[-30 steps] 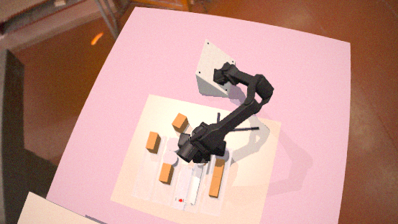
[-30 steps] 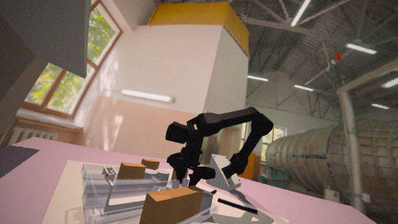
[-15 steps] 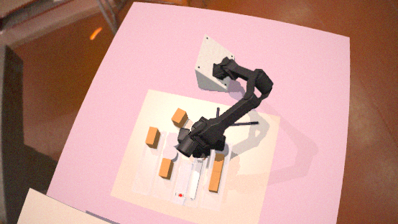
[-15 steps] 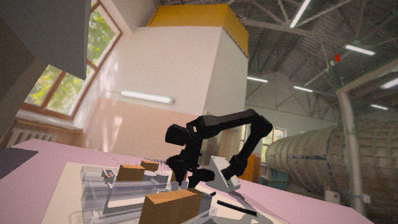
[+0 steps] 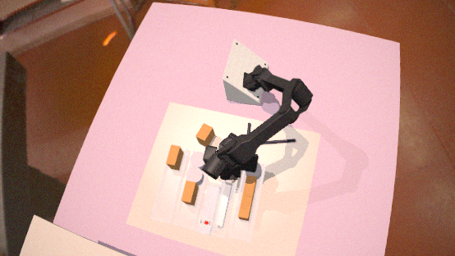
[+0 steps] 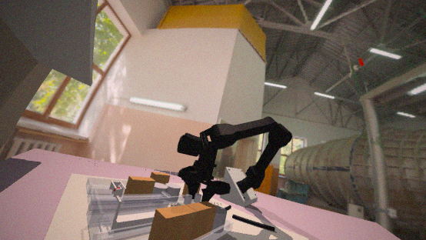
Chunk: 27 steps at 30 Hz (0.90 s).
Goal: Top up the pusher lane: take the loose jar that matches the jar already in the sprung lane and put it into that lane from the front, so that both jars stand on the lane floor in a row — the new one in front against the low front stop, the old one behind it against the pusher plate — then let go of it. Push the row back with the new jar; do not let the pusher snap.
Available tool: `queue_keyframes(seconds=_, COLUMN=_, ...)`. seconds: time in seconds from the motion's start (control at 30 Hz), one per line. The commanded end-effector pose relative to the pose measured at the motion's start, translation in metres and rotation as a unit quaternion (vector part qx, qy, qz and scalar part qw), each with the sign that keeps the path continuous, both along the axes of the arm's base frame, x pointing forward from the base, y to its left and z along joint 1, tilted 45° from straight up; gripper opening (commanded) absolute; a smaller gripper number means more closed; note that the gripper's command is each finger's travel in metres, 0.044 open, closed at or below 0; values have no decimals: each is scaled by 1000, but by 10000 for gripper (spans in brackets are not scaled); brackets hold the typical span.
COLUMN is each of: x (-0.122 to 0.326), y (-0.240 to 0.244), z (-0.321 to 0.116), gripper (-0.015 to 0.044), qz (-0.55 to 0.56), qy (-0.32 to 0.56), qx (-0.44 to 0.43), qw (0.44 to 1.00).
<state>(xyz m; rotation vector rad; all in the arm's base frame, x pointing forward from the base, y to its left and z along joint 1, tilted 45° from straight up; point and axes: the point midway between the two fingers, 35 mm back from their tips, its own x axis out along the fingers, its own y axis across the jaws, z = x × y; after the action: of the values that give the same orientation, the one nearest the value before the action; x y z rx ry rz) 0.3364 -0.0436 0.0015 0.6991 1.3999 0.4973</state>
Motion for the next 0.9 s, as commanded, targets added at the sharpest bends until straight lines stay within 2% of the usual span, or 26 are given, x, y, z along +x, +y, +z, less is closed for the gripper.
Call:
queue_keyframes(seconds=0.0, x=2, y=1, z=1, gripper=0, qz=-1, qy=-6, qx=4, qw=1000)
queue_keyframes(seconds=0.87, x=-3, y=2, z=1, gripper=0, qz=-1, qy=-6, qx=4, qw=1000)
